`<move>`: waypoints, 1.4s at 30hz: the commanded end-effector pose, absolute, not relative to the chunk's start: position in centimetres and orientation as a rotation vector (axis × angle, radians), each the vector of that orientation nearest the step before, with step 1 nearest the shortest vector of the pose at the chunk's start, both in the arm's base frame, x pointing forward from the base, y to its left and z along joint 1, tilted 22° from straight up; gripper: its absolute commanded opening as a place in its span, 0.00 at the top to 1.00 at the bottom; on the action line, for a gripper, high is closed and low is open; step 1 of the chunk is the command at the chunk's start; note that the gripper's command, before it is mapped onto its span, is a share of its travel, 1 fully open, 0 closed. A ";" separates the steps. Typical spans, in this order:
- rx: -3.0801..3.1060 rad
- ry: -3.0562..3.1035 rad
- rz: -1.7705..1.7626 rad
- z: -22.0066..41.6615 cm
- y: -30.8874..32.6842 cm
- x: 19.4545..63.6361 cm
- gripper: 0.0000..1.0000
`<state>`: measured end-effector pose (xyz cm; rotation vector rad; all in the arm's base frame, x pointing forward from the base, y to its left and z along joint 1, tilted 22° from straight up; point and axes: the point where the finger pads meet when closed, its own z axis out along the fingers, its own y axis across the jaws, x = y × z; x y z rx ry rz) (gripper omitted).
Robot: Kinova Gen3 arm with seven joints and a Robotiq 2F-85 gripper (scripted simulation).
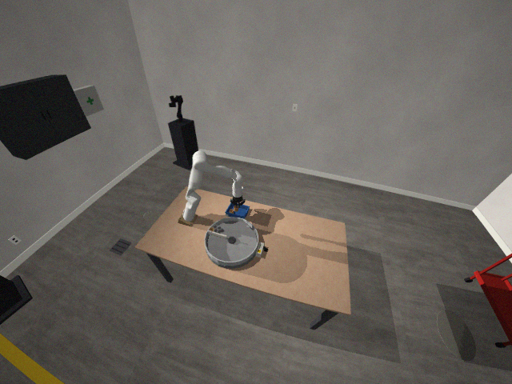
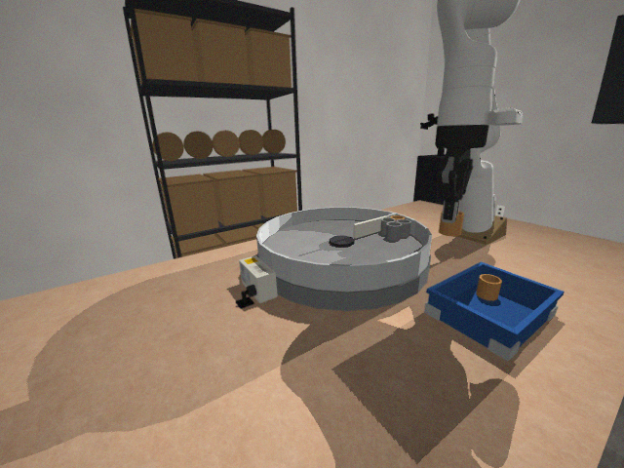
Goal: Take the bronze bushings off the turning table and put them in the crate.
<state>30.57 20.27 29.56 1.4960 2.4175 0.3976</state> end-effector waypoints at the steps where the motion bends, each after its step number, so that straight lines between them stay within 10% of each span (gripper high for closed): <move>1: 1.495 2.417 0.396 29.5 20.3 30.6 1.00; 42: 1.493 2.418 0.395 25.3 26.5 32.5 1.00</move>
